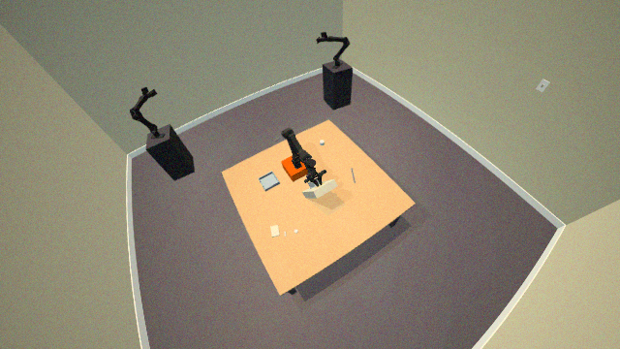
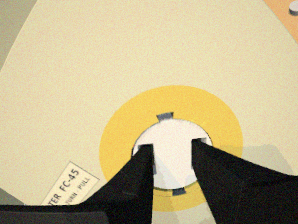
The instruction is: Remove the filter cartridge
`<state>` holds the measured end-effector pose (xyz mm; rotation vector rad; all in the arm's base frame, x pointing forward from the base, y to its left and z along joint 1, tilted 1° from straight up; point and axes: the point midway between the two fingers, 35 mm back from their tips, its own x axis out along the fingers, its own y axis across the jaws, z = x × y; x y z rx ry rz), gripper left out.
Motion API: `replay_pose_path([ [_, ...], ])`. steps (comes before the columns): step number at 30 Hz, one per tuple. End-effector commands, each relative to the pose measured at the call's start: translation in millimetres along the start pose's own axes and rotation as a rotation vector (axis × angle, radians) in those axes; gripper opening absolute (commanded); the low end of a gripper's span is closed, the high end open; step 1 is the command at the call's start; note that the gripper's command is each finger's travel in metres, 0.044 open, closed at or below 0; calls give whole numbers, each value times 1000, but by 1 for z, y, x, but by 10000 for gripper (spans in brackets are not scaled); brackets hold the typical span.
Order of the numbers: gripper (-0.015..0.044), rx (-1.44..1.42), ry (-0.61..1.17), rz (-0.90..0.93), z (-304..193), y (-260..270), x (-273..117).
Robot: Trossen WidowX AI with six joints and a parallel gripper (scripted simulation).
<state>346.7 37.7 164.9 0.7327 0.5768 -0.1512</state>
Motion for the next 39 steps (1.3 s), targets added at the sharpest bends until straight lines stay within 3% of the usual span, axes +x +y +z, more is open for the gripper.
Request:
replay_pose_path([
  [1,112,0,3,2,0,1,4],
  [12,52,0,0,0,0,0,1],
  [14,0,0,0,0,0,0,1],
  [19,0,-64,2,1,0,0,2],
  [39,0,-751,2,3,0,1,4],
])
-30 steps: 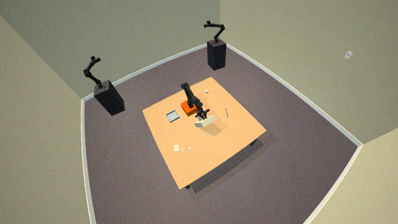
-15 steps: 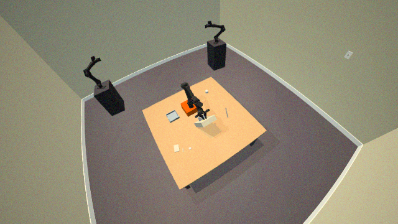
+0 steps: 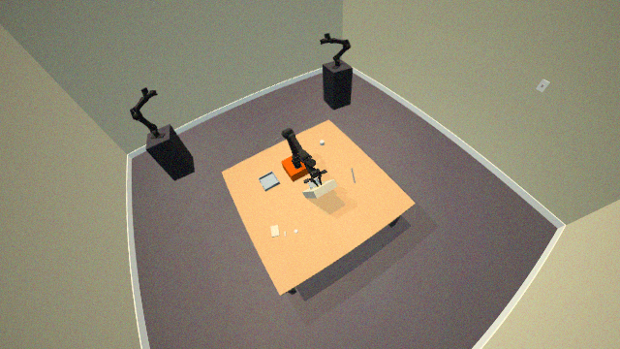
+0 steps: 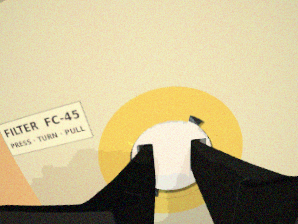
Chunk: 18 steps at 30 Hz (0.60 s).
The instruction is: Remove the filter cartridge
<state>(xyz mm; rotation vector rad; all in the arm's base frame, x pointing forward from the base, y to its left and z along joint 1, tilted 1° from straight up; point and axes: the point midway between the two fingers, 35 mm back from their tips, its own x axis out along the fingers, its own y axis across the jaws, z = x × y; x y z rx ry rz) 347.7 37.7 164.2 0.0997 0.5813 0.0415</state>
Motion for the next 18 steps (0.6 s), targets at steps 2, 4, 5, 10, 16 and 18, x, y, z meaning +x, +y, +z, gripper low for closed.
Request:
replay_pose_path([
  [2,0,-169,1,3,0,1,3],
  [4,0,-238,1,3,0,1,3],
  [5,0,-273,1,3,0,1,3],
  [10,0,-448,0,3,0,1,3],
  [16,0,-657,0,3,0,1,3],
  [18,0,-727,0,3,0,1,3],
])
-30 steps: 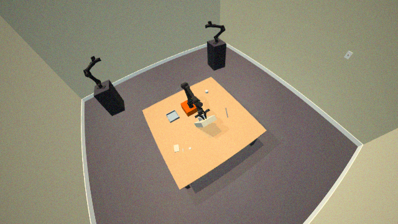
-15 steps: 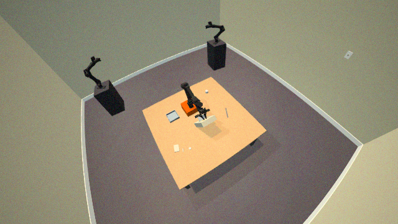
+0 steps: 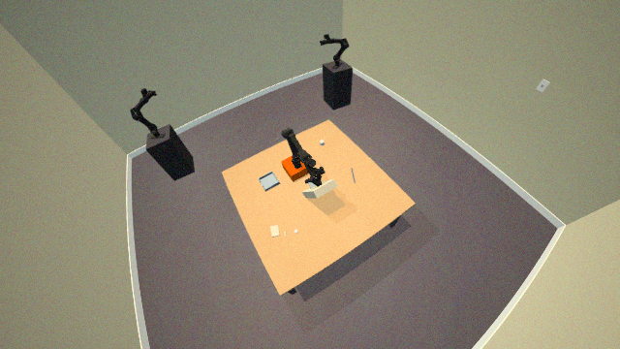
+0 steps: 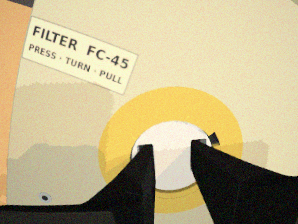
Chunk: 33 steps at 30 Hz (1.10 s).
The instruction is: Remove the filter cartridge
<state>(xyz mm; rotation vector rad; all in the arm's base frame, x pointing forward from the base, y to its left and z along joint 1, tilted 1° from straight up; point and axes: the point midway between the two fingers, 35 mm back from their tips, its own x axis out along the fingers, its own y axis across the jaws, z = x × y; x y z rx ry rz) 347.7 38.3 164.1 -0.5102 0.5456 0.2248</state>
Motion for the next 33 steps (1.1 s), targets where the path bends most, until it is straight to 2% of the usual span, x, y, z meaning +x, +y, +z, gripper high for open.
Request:
replay_pose_path([
  [1,0,-133,0,0,0,0,2],
  [13,0,-545,1,0,0,0,2],
  [18,0,-494,1,0,1,0,0],
  [33,0,-456,4,3,2,-1,-59],
])
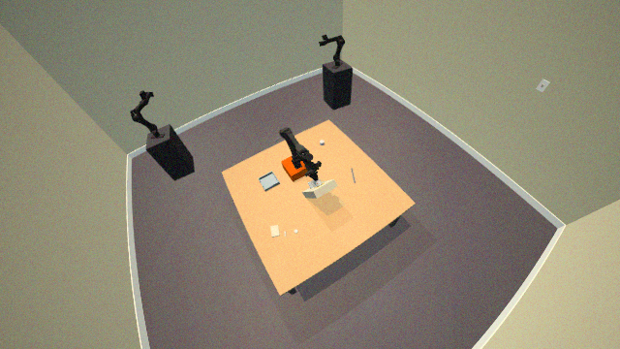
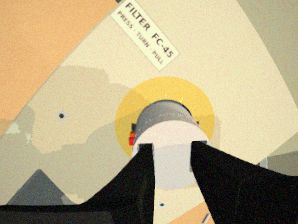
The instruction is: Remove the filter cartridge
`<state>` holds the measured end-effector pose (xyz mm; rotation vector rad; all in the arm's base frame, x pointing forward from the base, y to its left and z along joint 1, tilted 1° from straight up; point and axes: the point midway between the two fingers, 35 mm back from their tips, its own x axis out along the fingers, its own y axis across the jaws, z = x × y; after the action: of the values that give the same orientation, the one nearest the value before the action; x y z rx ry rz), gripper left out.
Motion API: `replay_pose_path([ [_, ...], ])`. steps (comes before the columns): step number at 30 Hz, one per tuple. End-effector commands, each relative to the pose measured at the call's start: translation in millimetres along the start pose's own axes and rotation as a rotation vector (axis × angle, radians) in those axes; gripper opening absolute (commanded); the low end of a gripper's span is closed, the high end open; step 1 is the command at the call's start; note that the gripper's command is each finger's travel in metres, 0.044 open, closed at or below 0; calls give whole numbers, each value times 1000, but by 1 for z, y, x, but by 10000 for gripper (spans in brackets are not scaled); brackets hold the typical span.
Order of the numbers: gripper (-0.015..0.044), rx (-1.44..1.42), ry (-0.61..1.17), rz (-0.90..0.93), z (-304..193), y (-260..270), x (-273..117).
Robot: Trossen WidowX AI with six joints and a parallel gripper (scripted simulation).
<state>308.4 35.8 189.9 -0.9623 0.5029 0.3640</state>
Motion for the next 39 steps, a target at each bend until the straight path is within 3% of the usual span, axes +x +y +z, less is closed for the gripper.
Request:
replay_pose_path([
  [1,0,15,-2,-8,0,-1,-16],
  [31,0,21,1,-5,-46,62,-15],
  [35,105,15,2,4,-42,57,-16],
  [39,112,15,2,4,-42,57,-16],
])
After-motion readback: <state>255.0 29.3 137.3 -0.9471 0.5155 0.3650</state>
